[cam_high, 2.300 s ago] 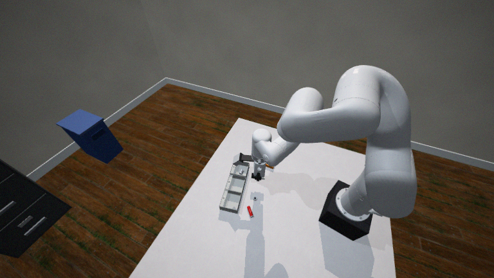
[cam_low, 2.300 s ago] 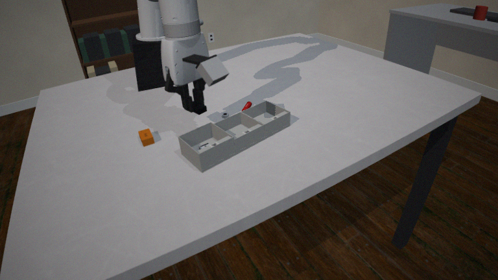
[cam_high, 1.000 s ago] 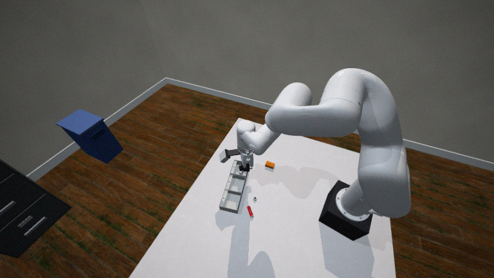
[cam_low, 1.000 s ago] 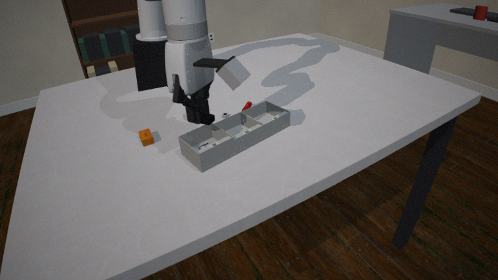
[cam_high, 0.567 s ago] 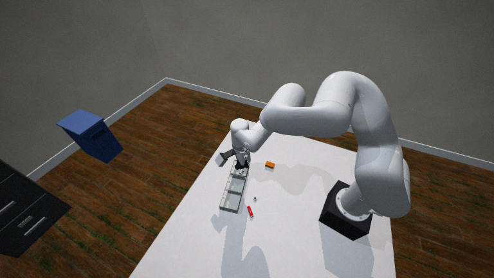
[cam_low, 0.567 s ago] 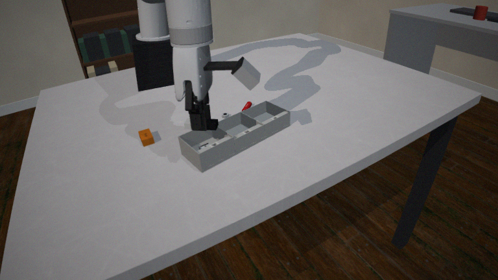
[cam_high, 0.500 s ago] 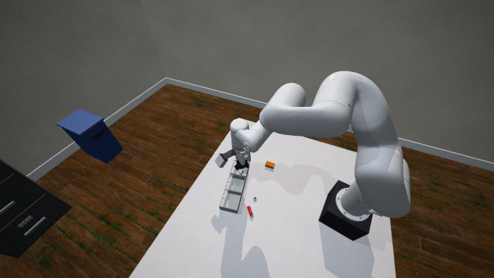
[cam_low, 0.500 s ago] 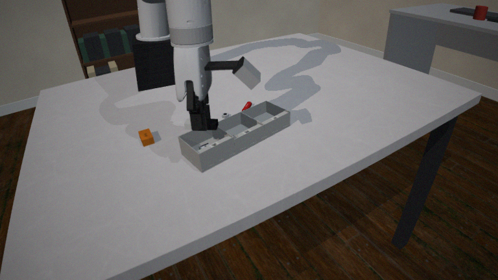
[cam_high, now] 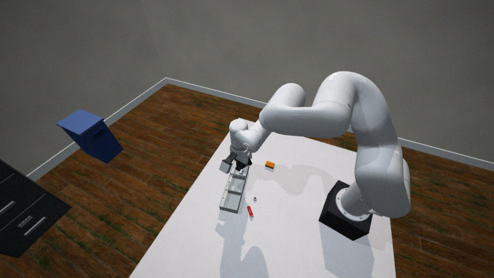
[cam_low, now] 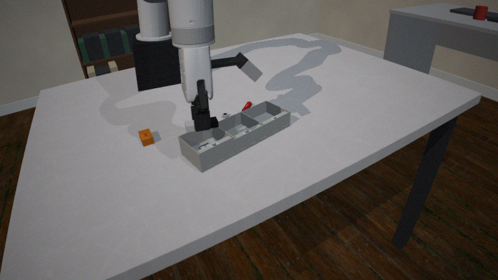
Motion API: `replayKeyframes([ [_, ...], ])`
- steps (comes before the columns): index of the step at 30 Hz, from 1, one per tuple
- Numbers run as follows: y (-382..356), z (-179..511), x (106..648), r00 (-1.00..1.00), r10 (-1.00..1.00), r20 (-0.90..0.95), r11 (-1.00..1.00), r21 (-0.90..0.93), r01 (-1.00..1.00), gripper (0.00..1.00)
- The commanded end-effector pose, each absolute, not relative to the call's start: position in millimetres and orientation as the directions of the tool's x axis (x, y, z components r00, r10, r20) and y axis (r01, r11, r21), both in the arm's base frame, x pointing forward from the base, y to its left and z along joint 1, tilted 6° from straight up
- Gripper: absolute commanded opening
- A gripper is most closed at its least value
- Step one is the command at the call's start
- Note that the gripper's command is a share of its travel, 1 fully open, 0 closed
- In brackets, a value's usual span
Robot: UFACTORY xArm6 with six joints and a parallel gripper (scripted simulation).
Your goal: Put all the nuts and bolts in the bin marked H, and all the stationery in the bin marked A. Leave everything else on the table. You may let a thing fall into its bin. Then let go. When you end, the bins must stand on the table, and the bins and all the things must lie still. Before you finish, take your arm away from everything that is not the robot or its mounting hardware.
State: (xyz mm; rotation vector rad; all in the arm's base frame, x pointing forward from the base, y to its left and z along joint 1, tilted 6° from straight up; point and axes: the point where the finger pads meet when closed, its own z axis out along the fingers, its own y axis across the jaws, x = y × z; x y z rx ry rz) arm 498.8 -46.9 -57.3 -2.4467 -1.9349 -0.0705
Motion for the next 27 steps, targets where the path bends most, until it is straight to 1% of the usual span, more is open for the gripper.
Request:
replayKeyframes([
  [1,-47.1,-55.7,500.5,0.076,0.995,0.066,-0.077,0.023,0.997,0.0],
  [11,-47.0,-55.7,500.5,-0.155,0.984,0.089,0.152,0.037,0.988,0.0],
  [27,-47.5,-55.7,500.5,-0.155,0.984,0.089,0.152,0.037,0.988,0.0],
])
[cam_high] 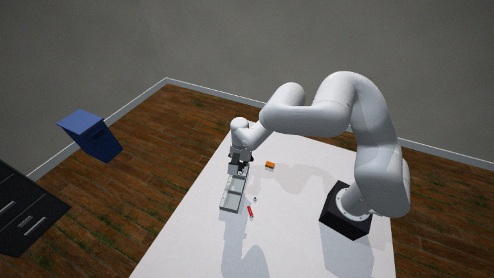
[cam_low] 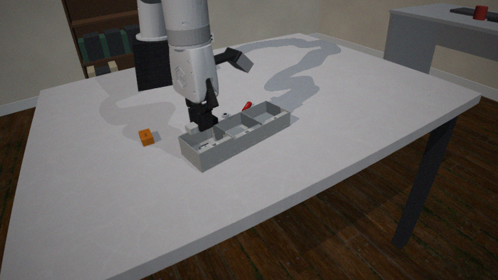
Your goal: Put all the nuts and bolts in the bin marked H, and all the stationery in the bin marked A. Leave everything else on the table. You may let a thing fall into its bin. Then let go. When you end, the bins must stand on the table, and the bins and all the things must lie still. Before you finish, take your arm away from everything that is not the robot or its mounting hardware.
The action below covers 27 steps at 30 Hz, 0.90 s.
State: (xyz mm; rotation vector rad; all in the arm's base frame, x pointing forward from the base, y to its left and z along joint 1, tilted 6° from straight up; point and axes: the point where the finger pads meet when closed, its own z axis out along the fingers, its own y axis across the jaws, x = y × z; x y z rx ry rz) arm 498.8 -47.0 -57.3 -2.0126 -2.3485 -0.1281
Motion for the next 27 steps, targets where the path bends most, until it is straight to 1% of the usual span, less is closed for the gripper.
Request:
replayKeyframes([
  [1,-47.6,-55.7,500.5,-0.155,0.984,0.089,0.152,0.037,0.988,0.0],
  [27,-43.8,-96.0,501.4,-0.155,0.984,0.089,0.152,0.037,0.988,0.0],
])
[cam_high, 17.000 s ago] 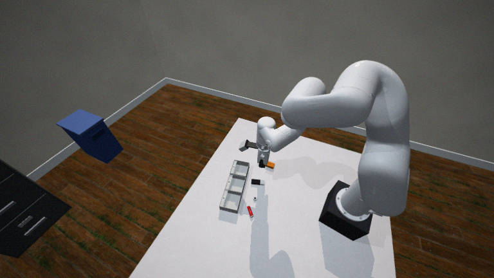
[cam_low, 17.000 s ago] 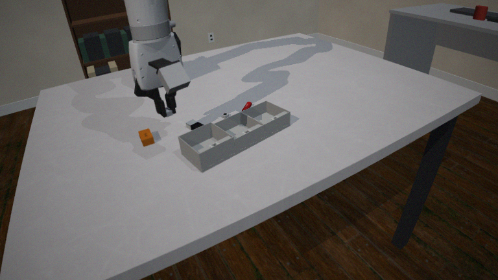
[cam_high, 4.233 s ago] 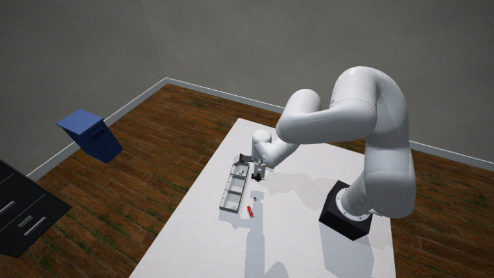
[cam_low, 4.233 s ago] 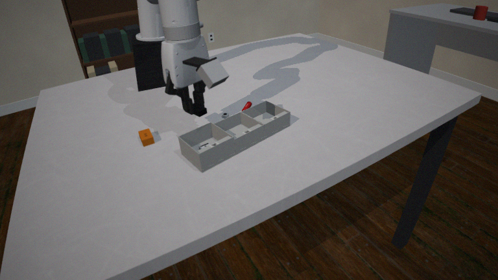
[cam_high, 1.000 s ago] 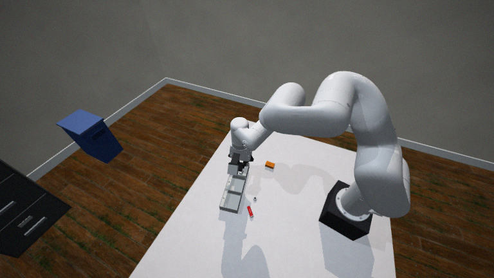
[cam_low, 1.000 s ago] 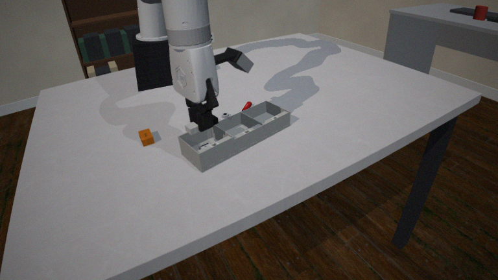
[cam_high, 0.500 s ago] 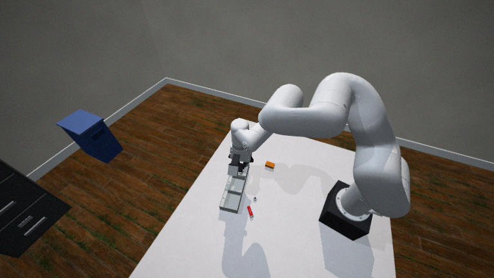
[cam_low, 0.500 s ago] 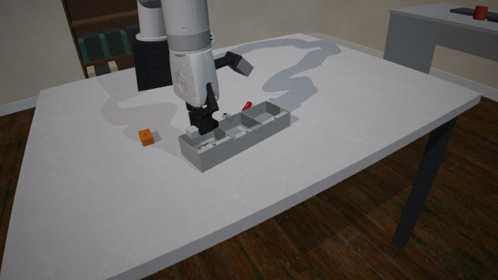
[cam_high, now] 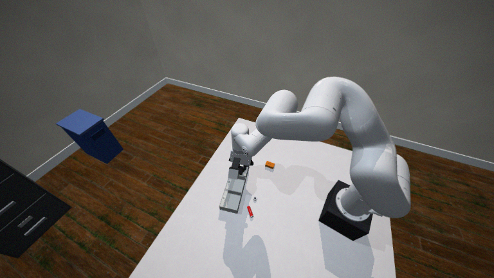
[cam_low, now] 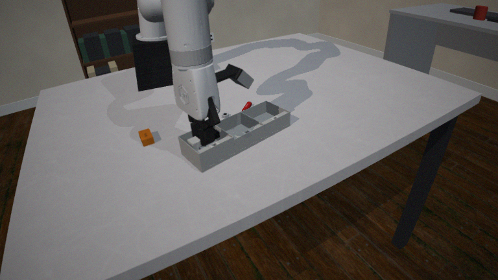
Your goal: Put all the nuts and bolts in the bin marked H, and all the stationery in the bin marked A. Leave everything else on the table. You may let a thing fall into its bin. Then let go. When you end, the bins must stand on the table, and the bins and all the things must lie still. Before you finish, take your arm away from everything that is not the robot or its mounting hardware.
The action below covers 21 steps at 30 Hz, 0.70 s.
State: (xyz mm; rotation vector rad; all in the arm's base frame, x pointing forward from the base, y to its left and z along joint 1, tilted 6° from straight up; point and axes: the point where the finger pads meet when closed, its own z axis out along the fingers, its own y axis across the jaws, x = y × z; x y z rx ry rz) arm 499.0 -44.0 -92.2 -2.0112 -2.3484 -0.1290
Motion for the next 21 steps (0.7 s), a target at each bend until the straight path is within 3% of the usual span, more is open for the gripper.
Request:
replayKeyframes([
  [1,-43.8,-96.0,501.5,-0.155,0.984,0.089,0.152,0.037,0.988,0.0],
  [15,-43.9,-96.0,501.5,-0.155,0.984,0.089,0.152,0.037,0.988,0.0],
  [16,-43.9,-96.0,501.5,-0.155,0.984,0.089,0.152,0.037,0.988,0.29],
  [21,-43.9,-95.9,501.5,-0.155,0.984,0.089,0.152,0.037,0.988,0.29],
])
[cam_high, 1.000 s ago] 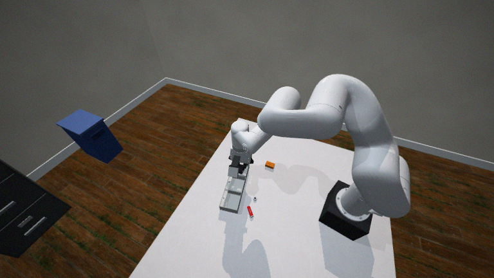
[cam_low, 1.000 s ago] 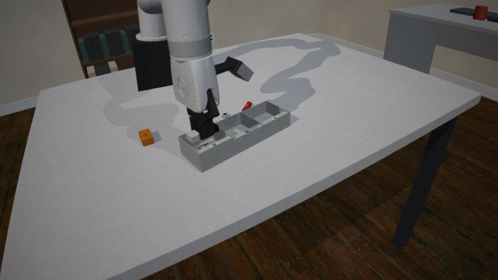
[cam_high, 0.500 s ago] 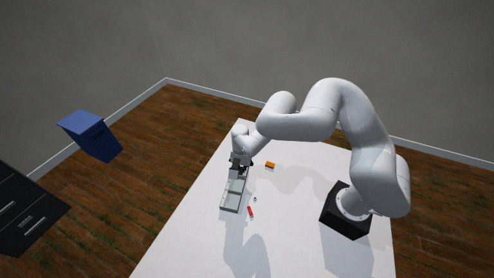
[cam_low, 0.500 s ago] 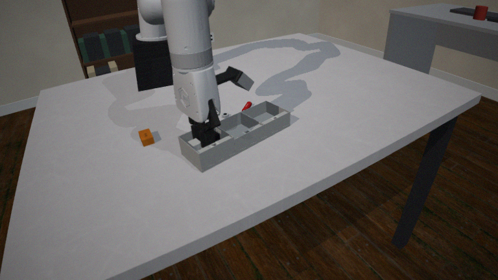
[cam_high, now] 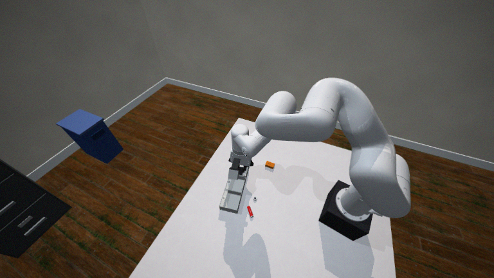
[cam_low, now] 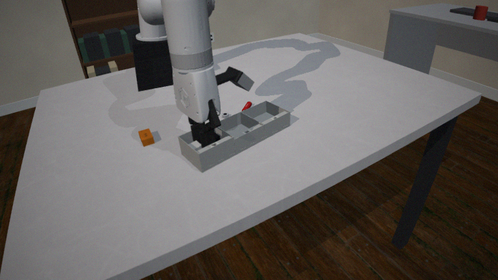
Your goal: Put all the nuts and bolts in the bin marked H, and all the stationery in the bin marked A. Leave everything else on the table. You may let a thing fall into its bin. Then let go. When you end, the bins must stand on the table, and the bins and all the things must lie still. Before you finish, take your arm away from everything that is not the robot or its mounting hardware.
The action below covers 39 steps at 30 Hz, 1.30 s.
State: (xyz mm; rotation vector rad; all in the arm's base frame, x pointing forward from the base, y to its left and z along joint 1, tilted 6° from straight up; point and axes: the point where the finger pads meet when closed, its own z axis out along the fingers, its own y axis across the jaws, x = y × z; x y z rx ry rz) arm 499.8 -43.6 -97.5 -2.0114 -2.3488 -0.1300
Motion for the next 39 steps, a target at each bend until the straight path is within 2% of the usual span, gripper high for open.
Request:
replayKeyframes([
  [1,-43.9,-96.0,501.5,-0.155,0.984,0.089,0.152,0.037,0.988,0.29],
  [39,-47.7,-56.1,500.7,-0.155,0.984,0.089,0.152,0.037,0.988,0.29],
])
